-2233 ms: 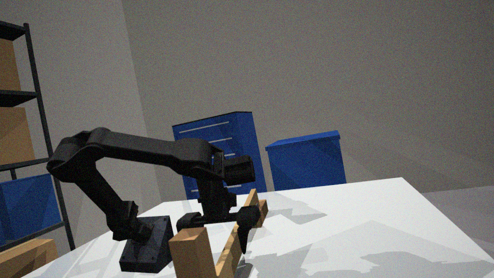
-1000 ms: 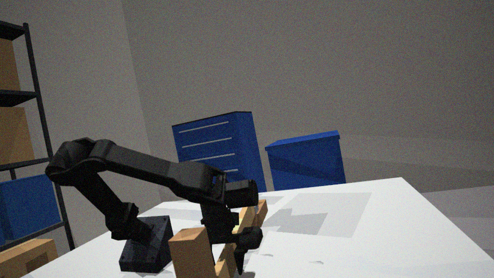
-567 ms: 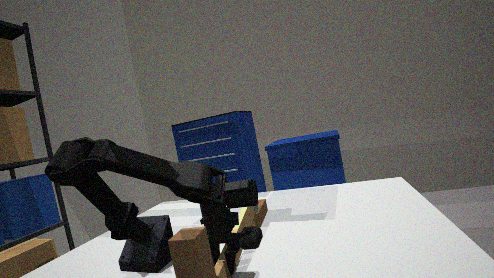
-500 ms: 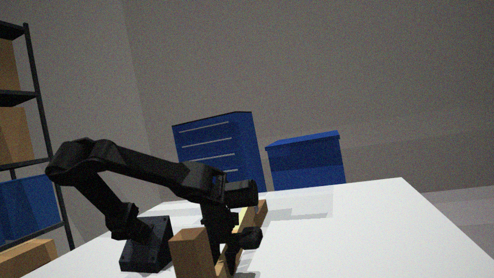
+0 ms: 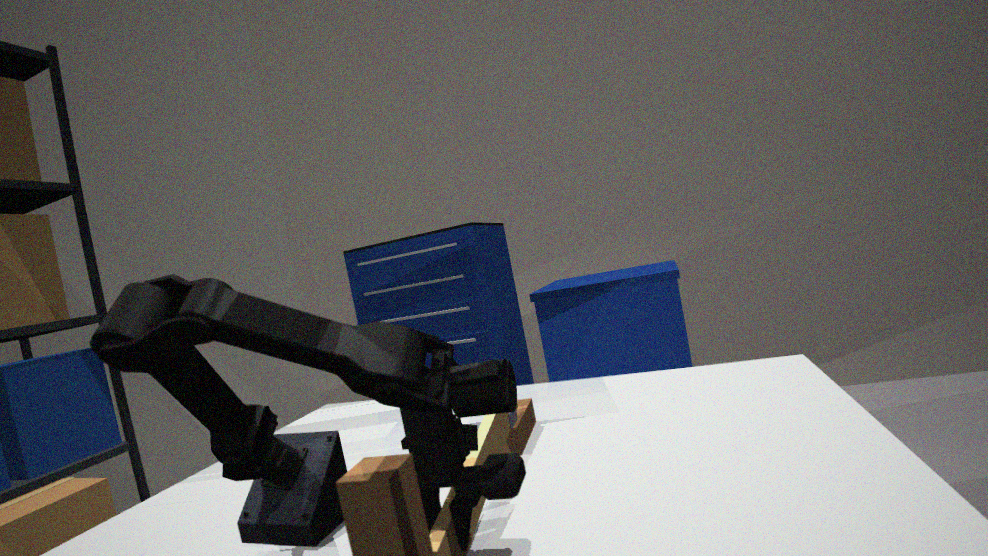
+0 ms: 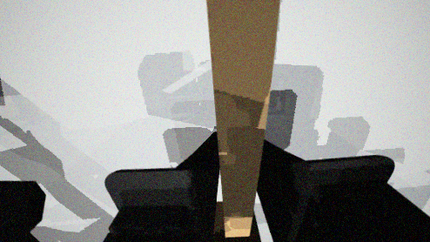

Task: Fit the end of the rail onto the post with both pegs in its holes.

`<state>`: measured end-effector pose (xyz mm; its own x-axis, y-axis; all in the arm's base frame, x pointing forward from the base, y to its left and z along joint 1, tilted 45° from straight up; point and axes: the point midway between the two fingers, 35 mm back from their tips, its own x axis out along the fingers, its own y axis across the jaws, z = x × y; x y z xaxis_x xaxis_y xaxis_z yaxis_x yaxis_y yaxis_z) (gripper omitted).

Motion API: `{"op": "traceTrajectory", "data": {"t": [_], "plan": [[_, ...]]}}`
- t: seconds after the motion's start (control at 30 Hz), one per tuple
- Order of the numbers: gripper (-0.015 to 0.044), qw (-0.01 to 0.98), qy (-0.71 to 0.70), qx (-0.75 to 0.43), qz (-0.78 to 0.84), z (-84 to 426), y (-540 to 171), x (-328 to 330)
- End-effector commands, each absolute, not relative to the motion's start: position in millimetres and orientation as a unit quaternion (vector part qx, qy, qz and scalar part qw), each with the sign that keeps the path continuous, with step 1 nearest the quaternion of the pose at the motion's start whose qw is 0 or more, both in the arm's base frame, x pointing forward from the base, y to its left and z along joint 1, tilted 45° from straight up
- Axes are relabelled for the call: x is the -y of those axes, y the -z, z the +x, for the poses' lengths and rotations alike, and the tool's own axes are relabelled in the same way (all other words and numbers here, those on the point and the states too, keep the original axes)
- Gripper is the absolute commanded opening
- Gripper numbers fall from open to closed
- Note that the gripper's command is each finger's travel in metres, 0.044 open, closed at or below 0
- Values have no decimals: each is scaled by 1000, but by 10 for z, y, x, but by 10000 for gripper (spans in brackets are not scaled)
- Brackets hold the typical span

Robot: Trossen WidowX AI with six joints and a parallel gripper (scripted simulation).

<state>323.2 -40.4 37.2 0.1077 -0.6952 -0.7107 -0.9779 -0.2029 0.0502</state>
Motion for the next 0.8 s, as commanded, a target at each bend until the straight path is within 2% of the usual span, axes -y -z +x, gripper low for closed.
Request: {"op": "traceTrajectory", "data": {"t": [0.0, 0.77], "plan": [[0, 225, -312, -591, -709, 3230, -385, 388], [0, 225, -312, -591, -709, 3230, -465, 304]]}}
